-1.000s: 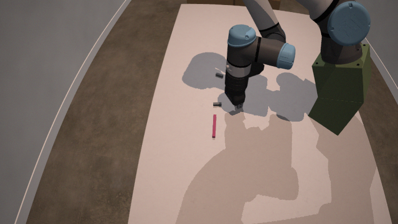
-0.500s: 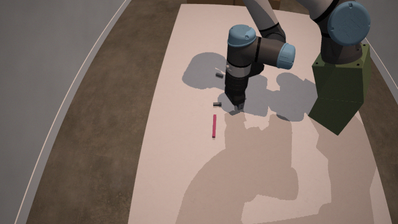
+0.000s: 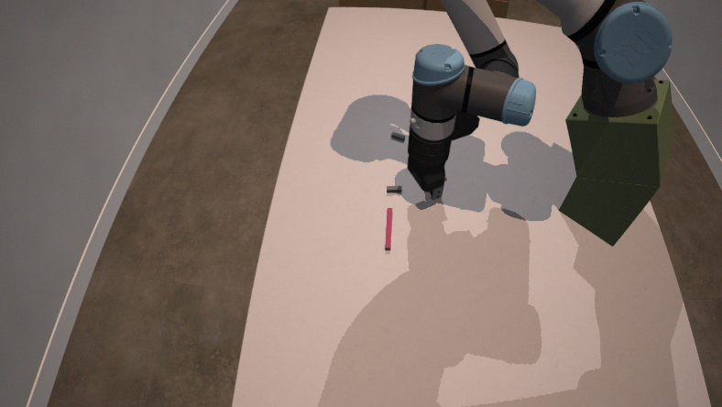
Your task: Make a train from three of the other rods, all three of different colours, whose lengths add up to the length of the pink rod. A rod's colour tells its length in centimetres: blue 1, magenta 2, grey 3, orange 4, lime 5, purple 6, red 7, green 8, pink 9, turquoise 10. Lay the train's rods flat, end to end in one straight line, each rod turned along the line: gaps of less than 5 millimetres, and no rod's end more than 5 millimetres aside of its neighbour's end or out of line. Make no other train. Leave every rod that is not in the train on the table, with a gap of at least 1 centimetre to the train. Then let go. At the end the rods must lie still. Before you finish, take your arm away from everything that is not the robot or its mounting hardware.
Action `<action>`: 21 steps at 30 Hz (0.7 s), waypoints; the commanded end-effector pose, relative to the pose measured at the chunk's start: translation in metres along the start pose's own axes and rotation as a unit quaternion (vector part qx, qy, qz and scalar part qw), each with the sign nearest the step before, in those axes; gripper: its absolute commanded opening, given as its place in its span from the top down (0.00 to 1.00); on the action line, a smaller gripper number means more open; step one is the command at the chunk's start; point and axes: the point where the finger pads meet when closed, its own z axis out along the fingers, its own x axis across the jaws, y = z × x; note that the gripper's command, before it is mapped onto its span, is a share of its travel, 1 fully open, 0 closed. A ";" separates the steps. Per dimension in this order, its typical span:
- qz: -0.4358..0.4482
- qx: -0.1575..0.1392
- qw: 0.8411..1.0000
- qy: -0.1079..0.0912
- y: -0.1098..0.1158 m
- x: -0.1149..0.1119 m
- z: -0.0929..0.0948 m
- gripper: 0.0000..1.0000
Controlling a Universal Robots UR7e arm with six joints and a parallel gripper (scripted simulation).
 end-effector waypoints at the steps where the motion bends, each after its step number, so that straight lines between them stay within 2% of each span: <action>1: 0.000 0.000 1.000 0.000 0.000 0.000 -0.003 0.46; 12: 0.000 0.000 1.000 0.000 0.000 0.000 -0.023 0.46; 21: 0.000 0.000 1.000 0.000 0.000 0.000 -0.053 0.46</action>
